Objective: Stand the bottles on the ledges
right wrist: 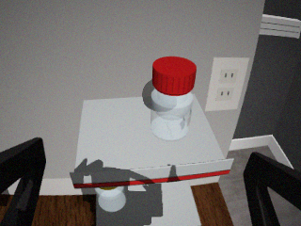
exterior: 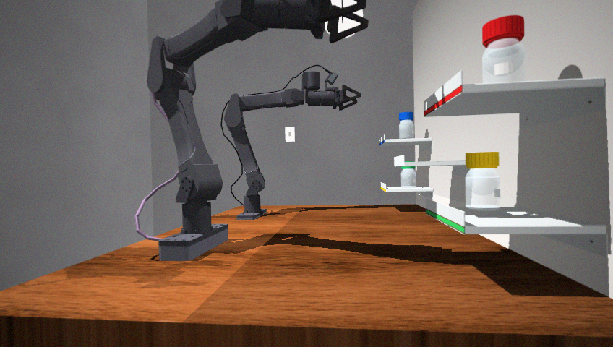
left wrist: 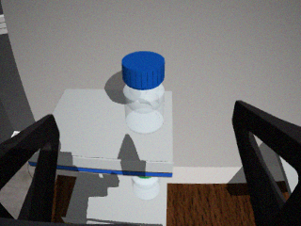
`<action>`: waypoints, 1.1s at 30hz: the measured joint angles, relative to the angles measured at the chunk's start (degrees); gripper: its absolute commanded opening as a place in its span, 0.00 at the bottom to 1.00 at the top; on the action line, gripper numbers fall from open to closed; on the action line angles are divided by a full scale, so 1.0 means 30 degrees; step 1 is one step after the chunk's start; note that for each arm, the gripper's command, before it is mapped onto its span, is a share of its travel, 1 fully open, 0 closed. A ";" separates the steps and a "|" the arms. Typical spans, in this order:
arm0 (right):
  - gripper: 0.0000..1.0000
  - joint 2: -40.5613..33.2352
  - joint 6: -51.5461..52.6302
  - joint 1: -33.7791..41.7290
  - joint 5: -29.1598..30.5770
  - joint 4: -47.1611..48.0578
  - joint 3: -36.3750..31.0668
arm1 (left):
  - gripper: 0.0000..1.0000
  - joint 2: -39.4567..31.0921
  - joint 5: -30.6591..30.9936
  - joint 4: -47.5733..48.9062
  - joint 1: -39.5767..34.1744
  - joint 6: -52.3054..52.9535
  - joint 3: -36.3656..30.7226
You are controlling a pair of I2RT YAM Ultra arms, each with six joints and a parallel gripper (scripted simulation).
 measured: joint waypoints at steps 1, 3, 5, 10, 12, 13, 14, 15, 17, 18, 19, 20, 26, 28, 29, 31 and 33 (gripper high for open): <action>1.00 0.0255 -0.0015 -0.0364 -0.0255 -0.0262 0.0386 | 1.00 0.0146 0.0036 -0.0080 0.0102 -0.0007 0.0248; 1.00 0.0772 -0.0058 -0.1042 -0.0721 -0.0780 0.1129 | 1.00 0.0401 0.0080 -0.0211 0.0262 -0.0007 0.0634; 1.00 0.1224 -0.0117 -0.1566 -0.1064 -0.1195 0.1778 | 1.00 0.0546 0.0102 -0.0291 0.0350 -0.0007 0.0852; 1.00 0.1778 -0.0262 -0.2047 -0.1435 -0.1727 0.2594 | 1.00 0.0590 0.0160 -0.0474 0.0364 -0.0007 0.0940; 1.00 0.1792 -0.0291 -0.2055 -0.1515 -0.1836 0.2652 | 1.00 0.0590 0.0175 -0.0517 0.0364 -0.0007 0.0940; 1.00 0.1792 -0.0306 -0.2055 -0.1552 -0.1880 0.2674 | 1.00 0.0590 0.0175 -0.0532 0.0364 -0.0007 0.0940; 1.00 0.1792 -0.0313 -0.2055 -0.1581 -0.1923 0.2688 | 1.00 0.0590 0.0175 -0.0546 0.0364 -0.0007 0.0940; 1.00 0.1792 -0.0321 -0.2055 -0.1603 -0.1953 0.2696 | 1.00 0.0590 0.0175 -0.0561 0.0364 -0.0007 0.0940; 1.00 0.1792 -0.0321 -0.2055 -0.1632 -0.2004 0.2703 | 1.00 0.0590 0.0175 -0.0568 0.0364 -0.0007 0.0940; 1.00 0.1792 -0.0321 -0.2055 -0.1647 -0.2018 0.2703 | 1.00 0.0590 0.0175 -0.0568 0.0364 -0.0007 0.0940; 1.00 0.1792 -0.0321 -0.2055 -0.1654 -0.2040 0.2703 | 1.00 0.0590 0.0175 -0.0568 0.0364 -0.0007 0.0940; 1.00 0.1792 -0.0321 -0.2055 -0.1661 -0.2055 0.2703 | 1.00 0.0590 0.0175 -0.0568 0.0364 -0.0007 0.0940; 1.00 0.1792 -0.0321 -0.2055 -0.1698 -0.2106 0.2703 | 1.00 0.0481 0.0182 0.0896 0.0364 -0.0007 0.0357; 1.00 0.1792 -0.0321 -0.2055 -0.1705 -0.2113 0.2703 | 1.00 0.0240 0.0197 0.1763 0.0364 -0.0007 -0.0576; 1.00 0.1792 -0.0321 -0.2055 -0.1705 -0.2113 0.2703 | 1.00 0.0204 0.0204 0.1960 0.0364 -0.0007 -0.0918; 1.00 0.1792 -0.0321 -0.2055 -0.1705 -0.2076 0.2703 | 1.00 0.0131 0.0204 0.2841 0.0364 -0.0007 -0.1763; 1.00 0.1756 -0.0306 -0.2047 -0.1690 -0.1668 0.2557 | 1.00 -0.0160 0.0211 0.3956 0.0364 -0.0007 -0.3184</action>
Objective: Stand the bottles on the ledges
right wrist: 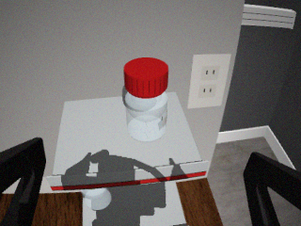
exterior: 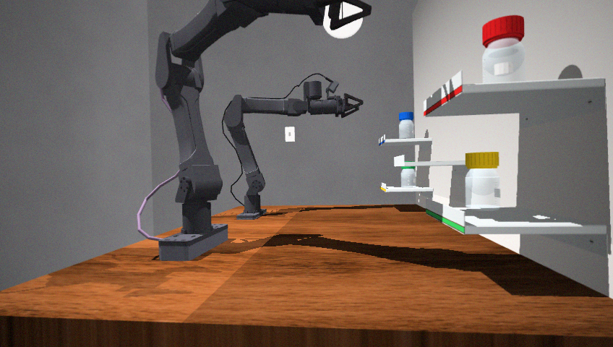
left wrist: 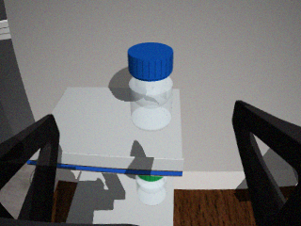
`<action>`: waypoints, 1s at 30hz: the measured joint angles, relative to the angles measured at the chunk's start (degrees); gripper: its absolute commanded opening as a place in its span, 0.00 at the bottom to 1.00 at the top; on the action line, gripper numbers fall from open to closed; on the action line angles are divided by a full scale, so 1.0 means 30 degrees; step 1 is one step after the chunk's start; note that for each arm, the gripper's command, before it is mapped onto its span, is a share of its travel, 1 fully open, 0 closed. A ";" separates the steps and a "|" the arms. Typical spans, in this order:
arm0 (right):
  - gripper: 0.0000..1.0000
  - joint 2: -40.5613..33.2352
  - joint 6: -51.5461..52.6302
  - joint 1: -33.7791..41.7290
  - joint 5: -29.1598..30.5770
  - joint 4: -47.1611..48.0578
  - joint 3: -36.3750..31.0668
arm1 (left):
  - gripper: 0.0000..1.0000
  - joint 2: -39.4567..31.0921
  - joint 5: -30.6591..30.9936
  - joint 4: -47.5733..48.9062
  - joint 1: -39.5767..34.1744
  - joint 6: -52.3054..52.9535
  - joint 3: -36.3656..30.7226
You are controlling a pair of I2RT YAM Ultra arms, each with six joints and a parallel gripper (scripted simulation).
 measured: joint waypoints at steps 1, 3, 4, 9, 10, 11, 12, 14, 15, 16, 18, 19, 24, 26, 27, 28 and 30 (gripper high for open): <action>1.00 -0.0095 0.0022 0.0029 0.0051 0.0364 -0.0270 | 1.00 -0.0153 0.0000 0.0554 0.0000 0.0000 -0.0809; 1.00 -0.0510 0.0051 0.0233 0.0204 0.1231 -0.1290 | 1.00 -0.0335 0.0015 0.1690 0.0000 0.0000 -0.2463; 1.00 -0.0801 0.0066 0.0408 0.0291 0.1712 -0.2011 | 1.00 -0.0357 0.0015 0.2280 0.0000 0.0000 -0.3279; 1.00 -0.2302 0.0175 0.1654 0.0831 0.4175 -0.6579 | 1.00 -0.0321 0.0036 0.4874 0.0000 0.0000 -0.6907; 1.00 -0.2521 0.0204 0.1909 0.0962 0.4677 -0.7504 | 1.00 -0.0270 0.0044 0.5384 0.0000 0.0000 -0.7424; 1.00 -0.2703 0.0248 0.2164 0.1100 0.5180 -0.8393 | 1.00 -0.0189 0.0044 0.5894 0.0000 0.0000 -0.7868; 1.00 -0.2841 0.0277 0.2382 0.1195 0.5523 -0.9158 | 1.00 -0.0095 0.0051 0.6302 0.0000 0.0000 -0.8211; 1.00 -0.2878 0.0350 0.2637 0.1384 0.6076 -1.0105 | 1.00 0.0087 0.0051 0.6929 0.0000 0.0000 -0.8604; 1.00 -0.2951 0.0401 0.2754 0.1537 0.6564 -1.0564 | 1.00 0.0153 0.0051 0.7359 0.0000 0.0000 -0.8772; 1.00 -0.3089 0.0444 0.2914 0.1683 0.7104 -1.1081 | 1.00 0.0211 0.0051 0.7810 0.0000 0.0000 -0.8961; 1.00 -0.3439 0.0510 0.3359 0.1945 0.8211 -1.2254 | 1.00 0.0350 0.0058 0.8670 0.0000 0.0000 -0.9398; 1.00 -0.3577 0.0546 0.3606 0.2062 0.8721 -1.2852 | 1.00 0.0444 0.0058 0.9012 0.0000 0.0000 -0.9617; 1.00 -0.3672 0.0685 0.4532 0.2608 1.0775 -1.5278 | 1.00 0.0947 0.0058 0.9704 0.0000 0.0000 -1.0316; 1.00 -0.3672 0.0729 0.4794 0.2783 1.1366 -1.5970 | 1.00 0.1020 0.0066 0.9748 0.0000 0.0000 -1.0375; 1.00 -0.3672 0.0750 0.4896 0.2856 1.1599 -1.6225 | 1.00 0.1020 0.0066 0.9785 0.0000 0.0000 -1.0367; 1.00 -0.3672 0.0765 0.4976 0.2922 1.1817 -1.6422 | 1.00 0.1013 0.0066 0.9872 0.0000 0.0000 -1.0367; 1.00 -0.3672 0.0772 0.5071 0.3009 1.2131 -1.6648 | 1.00 0.1020 0.0066 1.0010 0.0000 0.0000 -1.0367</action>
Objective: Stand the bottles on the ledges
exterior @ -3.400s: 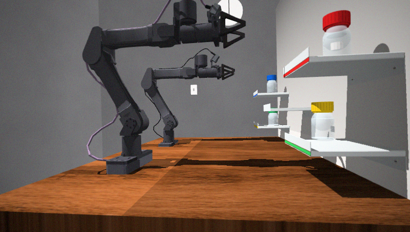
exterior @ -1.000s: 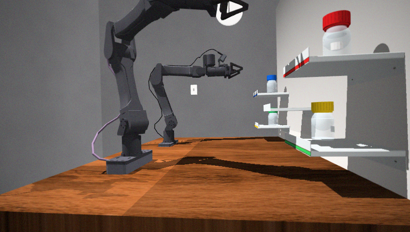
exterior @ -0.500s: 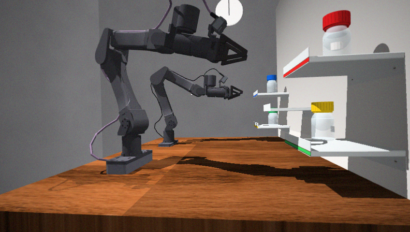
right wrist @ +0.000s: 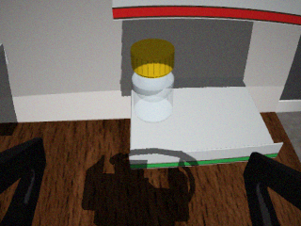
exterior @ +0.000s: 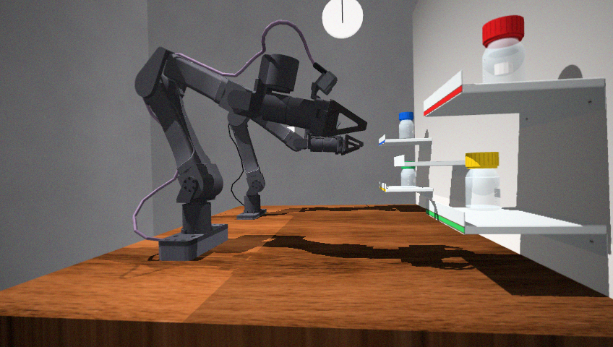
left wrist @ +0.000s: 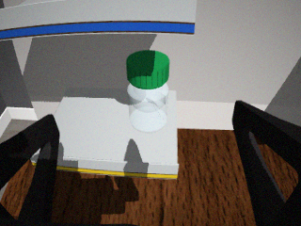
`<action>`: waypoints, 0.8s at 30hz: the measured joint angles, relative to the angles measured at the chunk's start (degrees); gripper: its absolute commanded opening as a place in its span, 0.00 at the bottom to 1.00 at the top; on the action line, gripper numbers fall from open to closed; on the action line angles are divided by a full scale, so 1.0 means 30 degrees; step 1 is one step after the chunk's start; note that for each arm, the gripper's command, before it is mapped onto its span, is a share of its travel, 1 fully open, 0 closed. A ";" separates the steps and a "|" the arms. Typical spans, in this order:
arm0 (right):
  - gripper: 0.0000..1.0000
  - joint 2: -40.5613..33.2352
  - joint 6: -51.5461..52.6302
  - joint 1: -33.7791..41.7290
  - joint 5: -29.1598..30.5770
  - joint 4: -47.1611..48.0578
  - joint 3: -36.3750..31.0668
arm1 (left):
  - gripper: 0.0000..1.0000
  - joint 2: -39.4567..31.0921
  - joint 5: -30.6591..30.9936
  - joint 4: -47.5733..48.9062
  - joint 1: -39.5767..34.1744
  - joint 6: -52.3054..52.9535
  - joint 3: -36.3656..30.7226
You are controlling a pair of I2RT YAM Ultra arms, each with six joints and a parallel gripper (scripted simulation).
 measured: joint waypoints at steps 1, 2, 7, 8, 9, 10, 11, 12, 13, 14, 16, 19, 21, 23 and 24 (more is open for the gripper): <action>1.00 0.0000 0.0007 0.0022 0.0044 0.0117 -0.0036 | 1.00 0.0000 0.0000 0.0036 0.0000 0.0000 0.0000; 1.00 0.0000 0.0007 0.0036 0.0058 0.0219 -0.0051 | 1.00 0.0000 0.0000 0.0073 0.0000 0.0000 0.0000; 1.00 0.0000 0.0007 0.0058 0.0058 0.0554 -0.0051 | 1.00 0.0000 0.0000 0.0160 0.0000 0.0000 0.0000; 1.00 0.0000 0.0007 0.0058 0.0058 0.0583 -0.0051 | 1.00 0.0000 0.0000 0.0168 0.0000 0.0000 0.0000; 1.00 0.0000 0.0007 0.0058 0.0058 0.0612 -0.0051 | 1.00 0.0000 0.0000 0.0175 0.0000 0.0000 0.0000; 1.00 0.0000 0.0007 0.0058 0.0066 0.0634 -0.0051 | 1.00 0.0000 0.0000 0.0175 0.0000 0.0000 0.0000; 1.00 0.0000 0.0007 0.0058 0.0066 0.0648 -0.0051 | 1.00 0.0000 0.0000 0.0182 0.0000 0.0000 0.0000; 1.00 0.0000 0.0007 0.0058 0.0066 0.0663 -0.0051 | 1.00 0.0000 0.0000 0.0182 0.0000 0.0000 0.0000; 1.00 0.0000 0.0007 0.0058 0.0066 0.0678 -0.0051 | 1.00 0.0000 0.0000 0.0189 0.0000 0.0000 0.0000; 1.00 0.0000 0.0007 0.0058 0.0066 0.0685 -0.0051 | 1.00 0.0000 0.0000 0.0189 0.0000 0.0000 0.0000; 1.00 0.0000 0.0007 0.0058 0.0066 0.0692 -0.0051 | 1.00 0.0000 0.0000 0.0189 0.0000 0.0000 0.0000; 1.00 0.0000 0.0007 0.0058 0.0066 0.0707 -0.0051 | 1.00 0.0000 0.0000 0.0189 0.0000 0.0000 0.0000; 1.00 0.0000 0.0007 0.0058 0.0066 0.0714 -0.0051 | 1.00 0.0000 0.0000 0.0197 0.0000 0.0000 0.0000; 1.00 0.0000 -0.0036 0.0058 0.0015 0.0780 -0.0051 | 1.00 0.0000 0.0000 0.0197 0.0000 0.0000 0.0000; 1.00 0.0000 -0.0080 0.0022 -0.0138 0.0838 -0.0051 | 1.00 0.0000 0.0000 0.0197 0.0000 0.0000 0.0000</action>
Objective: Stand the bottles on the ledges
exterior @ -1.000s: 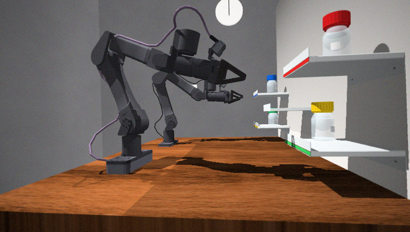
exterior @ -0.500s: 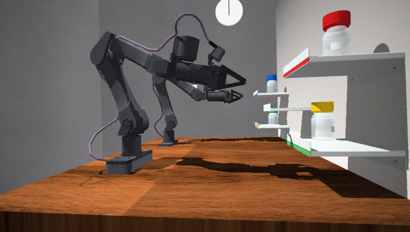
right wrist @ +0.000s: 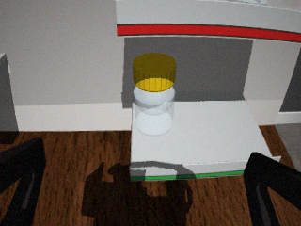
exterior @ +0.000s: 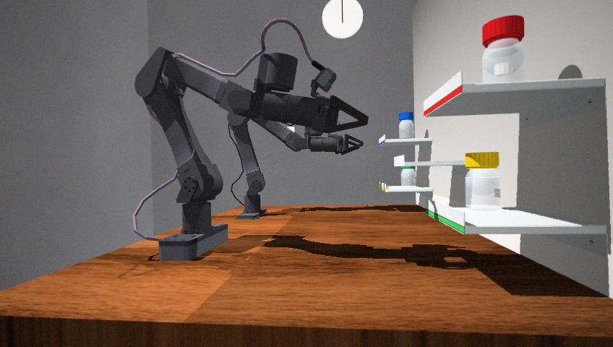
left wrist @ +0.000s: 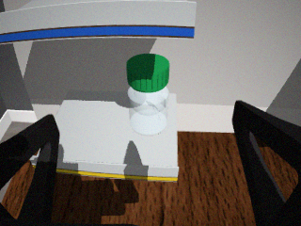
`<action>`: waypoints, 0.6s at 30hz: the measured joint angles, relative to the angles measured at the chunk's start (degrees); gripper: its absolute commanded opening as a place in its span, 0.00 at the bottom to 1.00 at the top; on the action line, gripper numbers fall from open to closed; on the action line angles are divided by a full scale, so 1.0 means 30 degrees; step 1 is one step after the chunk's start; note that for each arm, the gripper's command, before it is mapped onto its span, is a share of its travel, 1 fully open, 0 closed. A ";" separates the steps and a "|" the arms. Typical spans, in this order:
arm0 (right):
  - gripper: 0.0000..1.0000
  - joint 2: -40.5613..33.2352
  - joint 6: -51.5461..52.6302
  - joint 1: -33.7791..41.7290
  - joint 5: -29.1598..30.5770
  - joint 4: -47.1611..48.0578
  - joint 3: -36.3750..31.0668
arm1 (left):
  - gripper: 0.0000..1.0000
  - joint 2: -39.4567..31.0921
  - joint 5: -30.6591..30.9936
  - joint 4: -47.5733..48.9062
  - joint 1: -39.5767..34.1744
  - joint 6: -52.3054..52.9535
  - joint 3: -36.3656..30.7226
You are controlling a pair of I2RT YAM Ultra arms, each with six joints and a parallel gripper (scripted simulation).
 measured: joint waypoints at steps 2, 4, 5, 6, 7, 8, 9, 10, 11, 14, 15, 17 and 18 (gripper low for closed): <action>1.00 0.0080 -0.0109 -0.0401 -0.0408 0.0168 0.0007 | 1.00 0.0000 0.0000 0.0000 0.0000 0.0000 0.0000; 1.00 0.0342 -0.0226 -0.1188 -0.0831 0.0313 0.0007 | 1.00 0.0000 0.0000 0.0000 0.0000 0.0000 0.0000; 1.00 0.0525 -0.0277 -0.1676 -0.1027 0.0372 0.0007 | 1.00 0.0000 0.0000 0.0000 0.0000 0.0000 0.0000; 1.00 0.0736 -0.0335 -0.2178 -0.1209 0.0386 0.0029 | 1.00 0.0000 0.0000 0.0000 0.0000 0.0000 0.0000; 1.00 0.0976 -0.0386 -0.2652 -0.1370 0.0386 0.0109 | 1.00 0.0000 0.0000 0.0000 0.0000 0.0000 0.0000; 1.00 0.1217 -0.0430 -0.3089 -0.1523 0.0393 0.0219 | 1.00 0.0000 0.0000 0.0000 0.0000 0.0000 0.0000; 1.00 0.1428 -0.0466 -0.3439 -0.1625 0.0415 0.0335 | 1.00 0.0000 0.0000 0.0000 0.0000 0.0000 0.0000; 1.00 0.1559 -0.0495 -0.3665 -0.1690 0.0437 0.0415 | 1.00 0.0000 0.0000 0.0000 0.0000 0.0000 0.0000; 1.00 0.1647 -0.0532 -0.3810 -0.1829 0.0452 0.0481 | 1.00 0.0000 0.0000 0.0000 0.0000 0.0000 0.0000; 1.00 0.2047 -0.0619 -0.4437 -0.2229 0.0561 0.0845 | 1.00 0.0000 0.0000 0.0000 0.0000 0.0000 0.0000; 1.00 0.2186 -0.0627 -0.4641 -0.2302 0.0612 0.0954 | 1.00 0.0000 0.0000 0.0000 0.0000 0.0000 0.0000; 1.00 0.2404 -0.0627 -0.4940 -0.2353 0.0685 0.1129 | 1.00 0.0000 0.0000 0.0000 0.0000 0.0000 0.0000; 1.00 0.2477 -0.0627 -0.5027 -0.2353 0.0707 0.1173 | 1.00 0.0000 0.0000 0.0000 0.0000 0.0000 0.0000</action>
